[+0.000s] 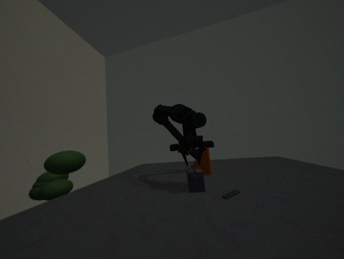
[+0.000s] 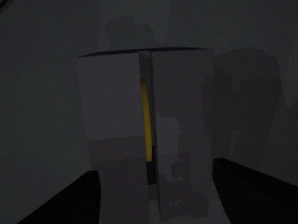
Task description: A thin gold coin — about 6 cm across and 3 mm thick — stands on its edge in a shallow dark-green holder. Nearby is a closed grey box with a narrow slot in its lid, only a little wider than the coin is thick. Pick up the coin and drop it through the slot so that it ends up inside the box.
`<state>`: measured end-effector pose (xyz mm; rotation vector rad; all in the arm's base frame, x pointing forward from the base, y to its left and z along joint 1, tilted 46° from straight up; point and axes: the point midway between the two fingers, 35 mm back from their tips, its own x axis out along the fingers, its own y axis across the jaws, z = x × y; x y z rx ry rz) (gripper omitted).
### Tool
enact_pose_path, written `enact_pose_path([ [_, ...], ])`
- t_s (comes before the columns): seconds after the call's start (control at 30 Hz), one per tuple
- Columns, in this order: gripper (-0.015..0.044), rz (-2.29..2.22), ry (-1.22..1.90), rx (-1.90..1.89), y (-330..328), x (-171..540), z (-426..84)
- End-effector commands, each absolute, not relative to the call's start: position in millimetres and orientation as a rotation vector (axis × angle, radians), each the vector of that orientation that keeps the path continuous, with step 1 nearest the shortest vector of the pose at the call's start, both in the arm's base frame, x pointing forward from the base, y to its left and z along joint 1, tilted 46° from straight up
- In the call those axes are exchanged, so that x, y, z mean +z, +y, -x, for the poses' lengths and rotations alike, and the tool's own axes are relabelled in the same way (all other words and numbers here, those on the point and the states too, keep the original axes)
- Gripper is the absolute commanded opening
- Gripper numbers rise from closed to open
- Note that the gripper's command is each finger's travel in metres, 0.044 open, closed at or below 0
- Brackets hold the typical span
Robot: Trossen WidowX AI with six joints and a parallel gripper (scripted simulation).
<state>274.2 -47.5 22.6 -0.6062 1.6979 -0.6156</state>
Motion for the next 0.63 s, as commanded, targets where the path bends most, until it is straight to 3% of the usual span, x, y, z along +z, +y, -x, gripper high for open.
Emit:
enact_pose_path([
  [0.0, 0.0318, 0.600, 1.688, -0.613, -38.5, 30.1, -278.1],
  [0.17, 0.0440, 0.606, 1.694, -0.615, -16.0, 54.8, -281.6],
  [0.6, 0.0440, 0.608, 1.696, -0.616, -9.8, 62.1, -281.9],
])
